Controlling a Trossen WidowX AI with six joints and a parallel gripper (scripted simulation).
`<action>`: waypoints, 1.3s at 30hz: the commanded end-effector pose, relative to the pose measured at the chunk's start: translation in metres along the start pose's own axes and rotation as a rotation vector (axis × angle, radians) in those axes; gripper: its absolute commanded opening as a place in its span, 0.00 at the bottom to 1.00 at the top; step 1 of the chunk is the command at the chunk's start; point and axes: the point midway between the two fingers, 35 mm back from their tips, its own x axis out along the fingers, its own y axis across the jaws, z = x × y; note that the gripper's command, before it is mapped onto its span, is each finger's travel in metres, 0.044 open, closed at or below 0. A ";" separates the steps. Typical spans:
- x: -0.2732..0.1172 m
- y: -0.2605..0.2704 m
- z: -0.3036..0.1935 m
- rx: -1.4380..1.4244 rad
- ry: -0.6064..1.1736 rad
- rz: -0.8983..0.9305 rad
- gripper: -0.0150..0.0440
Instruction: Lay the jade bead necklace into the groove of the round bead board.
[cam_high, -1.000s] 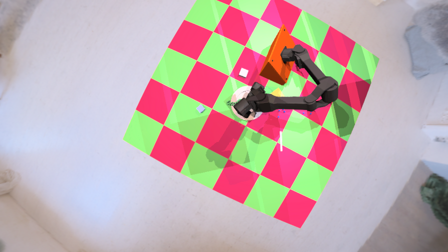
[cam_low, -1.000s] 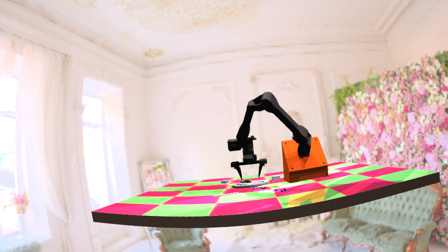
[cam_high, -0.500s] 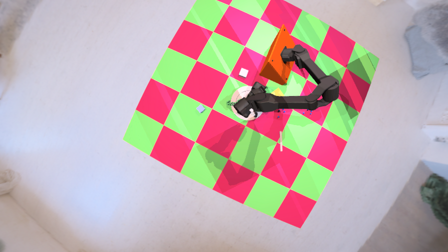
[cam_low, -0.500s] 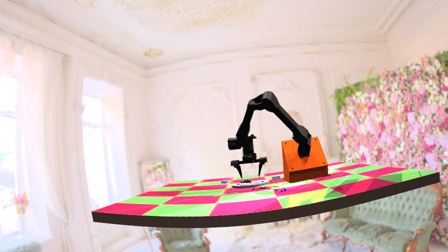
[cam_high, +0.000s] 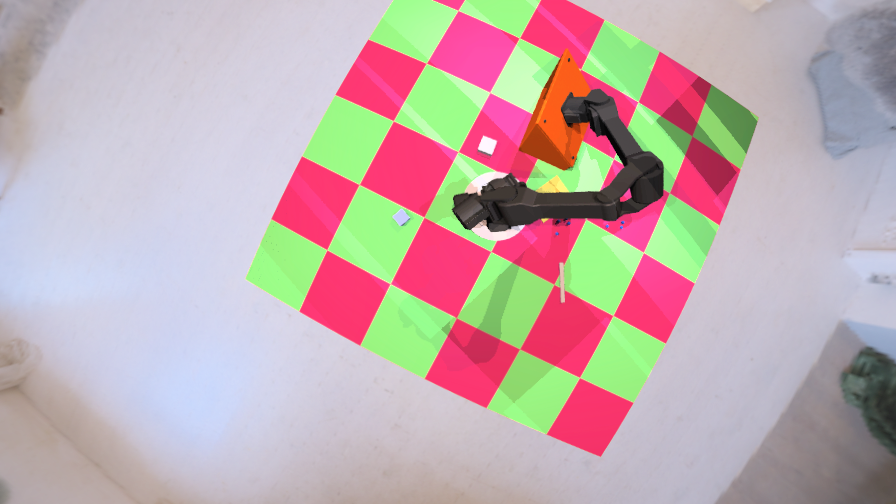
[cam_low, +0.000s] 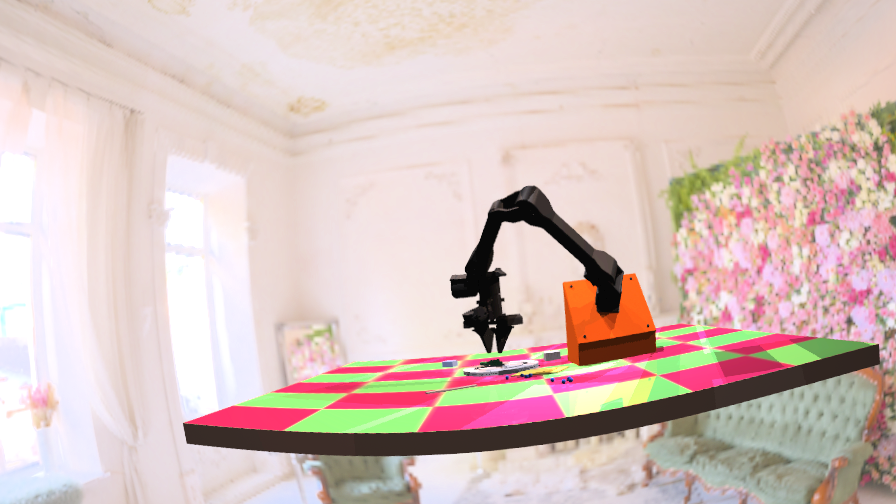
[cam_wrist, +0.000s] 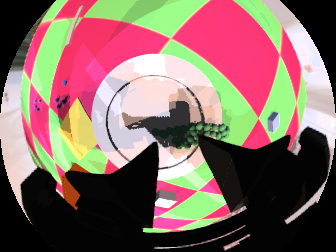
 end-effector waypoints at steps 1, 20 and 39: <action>-0.007 -0.040 -0.008 0.911 0.005 -0.012 0.59; -0.009 -0.063 -0.015 1.619 0.001 -0.012 0.59; 0.005 -0.063 -0.015 1.619 0.001 -0.011 0.59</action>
